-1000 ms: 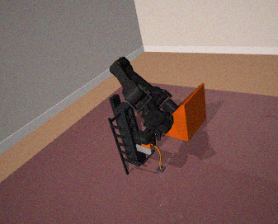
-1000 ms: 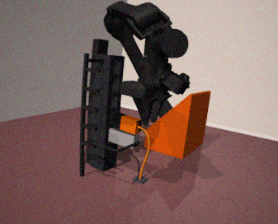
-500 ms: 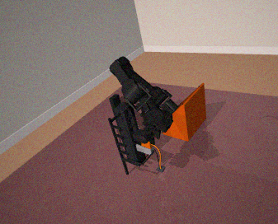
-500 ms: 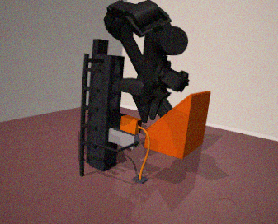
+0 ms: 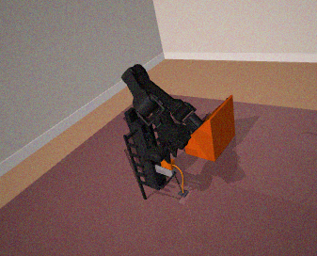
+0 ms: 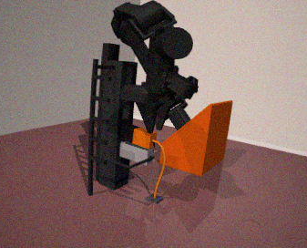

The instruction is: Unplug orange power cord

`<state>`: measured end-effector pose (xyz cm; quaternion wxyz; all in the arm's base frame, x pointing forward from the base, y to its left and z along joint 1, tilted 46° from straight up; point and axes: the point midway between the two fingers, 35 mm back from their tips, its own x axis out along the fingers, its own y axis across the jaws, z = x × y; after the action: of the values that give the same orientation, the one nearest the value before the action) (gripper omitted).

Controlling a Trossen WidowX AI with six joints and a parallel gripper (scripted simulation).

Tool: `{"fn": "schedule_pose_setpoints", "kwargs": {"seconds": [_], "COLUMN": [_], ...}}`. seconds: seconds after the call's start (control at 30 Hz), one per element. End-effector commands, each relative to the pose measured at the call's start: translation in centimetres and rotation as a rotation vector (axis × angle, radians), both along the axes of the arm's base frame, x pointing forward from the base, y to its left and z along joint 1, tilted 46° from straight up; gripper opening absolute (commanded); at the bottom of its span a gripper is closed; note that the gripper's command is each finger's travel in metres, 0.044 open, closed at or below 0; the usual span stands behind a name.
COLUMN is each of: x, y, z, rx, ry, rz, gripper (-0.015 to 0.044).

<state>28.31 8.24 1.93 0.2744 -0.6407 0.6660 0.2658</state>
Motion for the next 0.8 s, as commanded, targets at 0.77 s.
{"fn": "schedule_pose_setpoints", "kwargs": {"seconds": [0.77], "x": [-0.1], "y": [-1.6], "z": [0.2], "rx": [0.0], "ry": [-0.002], "rz": [-0.001], "gripper": [0.0081]}}
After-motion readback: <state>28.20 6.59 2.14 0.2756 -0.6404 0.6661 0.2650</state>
